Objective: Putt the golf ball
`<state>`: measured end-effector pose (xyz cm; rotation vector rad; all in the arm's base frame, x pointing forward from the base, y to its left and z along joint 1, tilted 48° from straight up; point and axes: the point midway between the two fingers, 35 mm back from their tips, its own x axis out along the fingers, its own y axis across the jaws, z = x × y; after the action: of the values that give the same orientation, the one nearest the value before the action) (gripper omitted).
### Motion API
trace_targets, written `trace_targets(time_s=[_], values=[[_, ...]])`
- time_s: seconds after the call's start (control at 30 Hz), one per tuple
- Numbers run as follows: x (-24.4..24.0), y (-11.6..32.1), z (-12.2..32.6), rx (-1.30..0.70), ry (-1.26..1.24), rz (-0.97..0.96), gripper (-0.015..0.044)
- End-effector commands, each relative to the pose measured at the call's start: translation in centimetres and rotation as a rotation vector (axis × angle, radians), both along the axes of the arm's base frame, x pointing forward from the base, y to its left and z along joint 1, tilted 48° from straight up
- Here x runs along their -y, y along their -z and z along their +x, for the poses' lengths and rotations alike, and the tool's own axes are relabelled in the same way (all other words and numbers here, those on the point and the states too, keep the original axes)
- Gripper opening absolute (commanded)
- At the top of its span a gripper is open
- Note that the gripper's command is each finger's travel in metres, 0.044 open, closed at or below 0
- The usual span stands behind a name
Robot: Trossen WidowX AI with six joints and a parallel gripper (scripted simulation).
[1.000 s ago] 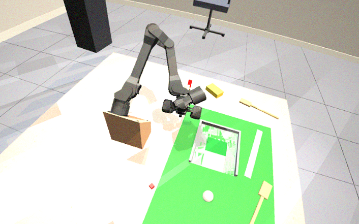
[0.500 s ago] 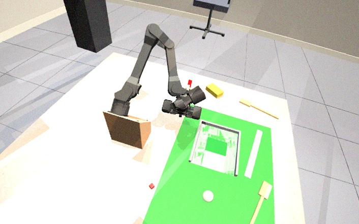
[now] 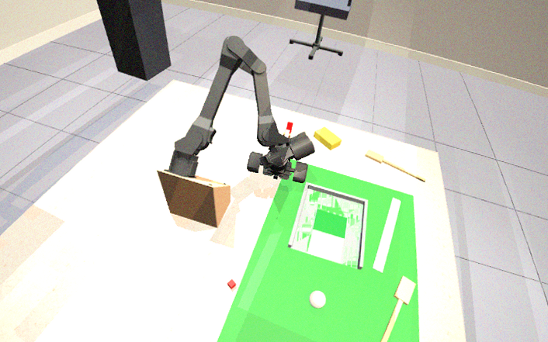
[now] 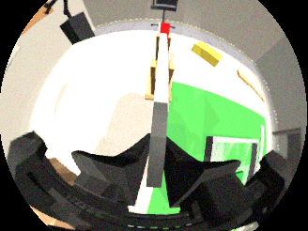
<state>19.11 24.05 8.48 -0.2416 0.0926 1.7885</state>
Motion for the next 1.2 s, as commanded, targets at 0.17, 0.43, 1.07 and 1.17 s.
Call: trace_targets(time_s=[0.17, 0.43, 1.07, 1.17], values=[[1.2, 0.0, 0.9, 0.013, 0.002, -0.026, 0.0], [2.5, -0.5, 1.3, 0.015, -0.002, -0.041, 0.0], [5.5, -3.7, 1.4, 0.009, -0.006, -0.03, 0.0], [6.0, -4.5, 1.4, 0.007, -0.004, -0.022, 0.0]])
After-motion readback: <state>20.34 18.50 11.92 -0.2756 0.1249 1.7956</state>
